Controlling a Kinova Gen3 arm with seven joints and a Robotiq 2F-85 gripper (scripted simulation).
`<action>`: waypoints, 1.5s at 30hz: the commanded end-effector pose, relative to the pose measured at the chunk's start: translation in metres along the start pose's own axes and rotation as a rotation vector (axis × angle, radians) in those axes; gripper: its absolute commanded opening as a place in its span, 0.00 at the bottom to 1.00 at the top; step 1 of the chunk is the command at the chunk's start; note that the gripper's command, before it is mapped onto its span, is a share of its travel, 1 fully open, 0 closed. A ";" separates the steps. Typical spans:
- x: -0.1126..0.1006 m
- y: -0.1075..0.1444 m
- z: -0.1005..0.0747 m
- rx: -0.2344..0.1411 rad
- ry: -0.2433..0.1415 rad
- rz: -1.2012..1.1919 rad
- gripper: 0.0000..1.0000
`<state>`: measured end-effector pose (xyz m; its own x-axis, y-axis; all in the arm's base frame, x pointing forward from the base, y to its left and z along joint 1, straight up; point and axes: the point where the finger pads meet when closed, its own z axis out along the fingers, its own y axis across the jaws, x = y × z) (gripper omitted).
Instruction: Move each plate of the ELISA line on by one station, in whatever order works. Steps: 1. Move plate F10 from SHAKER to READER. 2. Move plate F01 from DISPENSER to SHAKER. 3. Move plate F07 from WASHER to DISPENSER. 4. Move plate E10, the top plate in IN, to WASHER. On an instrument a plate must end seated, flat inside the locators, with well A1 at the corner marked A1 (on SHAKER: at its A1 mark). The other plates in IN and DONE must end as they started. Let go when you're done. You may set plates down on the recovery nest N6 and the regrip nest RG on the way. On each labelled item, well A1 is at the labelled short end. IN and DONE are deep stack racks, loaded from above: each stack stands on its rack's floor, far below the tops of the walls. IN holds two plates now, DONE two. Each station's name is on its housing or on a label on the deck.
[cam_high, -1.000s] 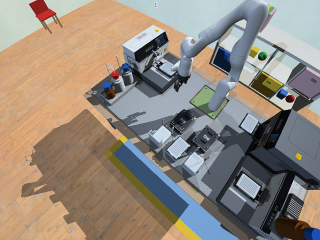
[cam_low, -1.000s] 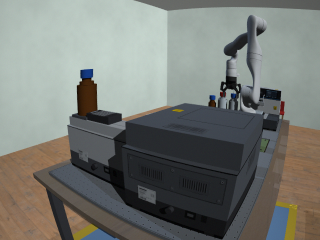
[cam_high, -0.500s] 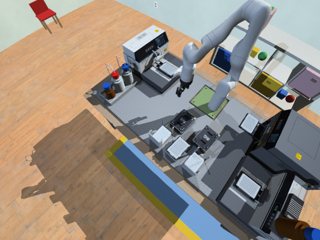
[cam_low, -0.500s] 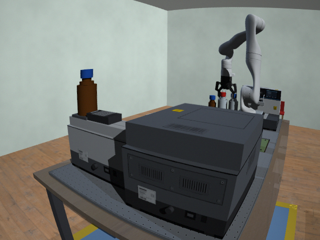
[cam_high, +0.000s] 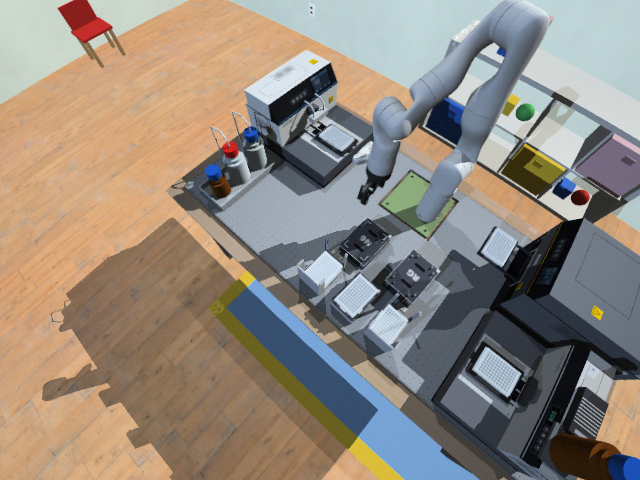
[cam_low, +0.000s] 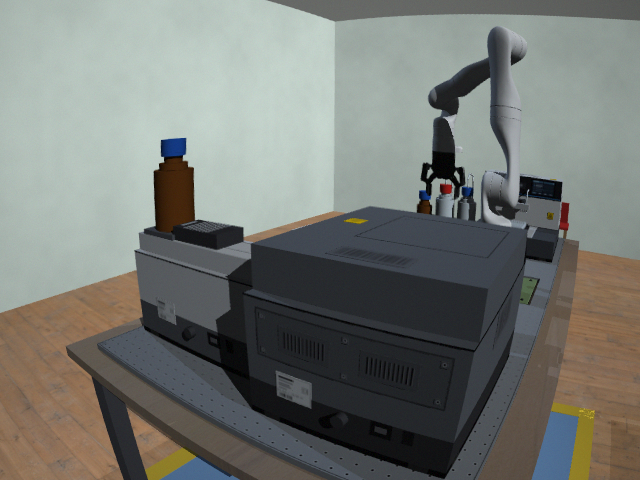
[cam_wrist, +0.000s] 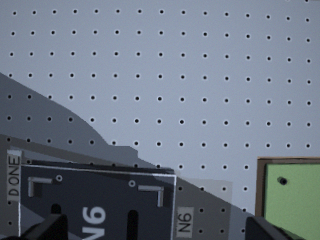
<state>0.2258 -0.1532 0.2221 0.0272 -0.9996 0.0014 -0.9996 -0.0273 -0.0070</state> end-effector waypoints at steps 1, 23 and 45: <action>-0.010 -0.005 0.000 0.000 0.001 0.000 1.00; -0.065 -0.032 0.000 0.000 0.001 0.000 1.00; -0.120 -0.059 0.000 0.000 0.001 0.000 1.00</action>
<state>0.2771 -0.0401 0.2225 0.0277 -0.9996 0.0001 -0.9996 -0.0277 -0.0104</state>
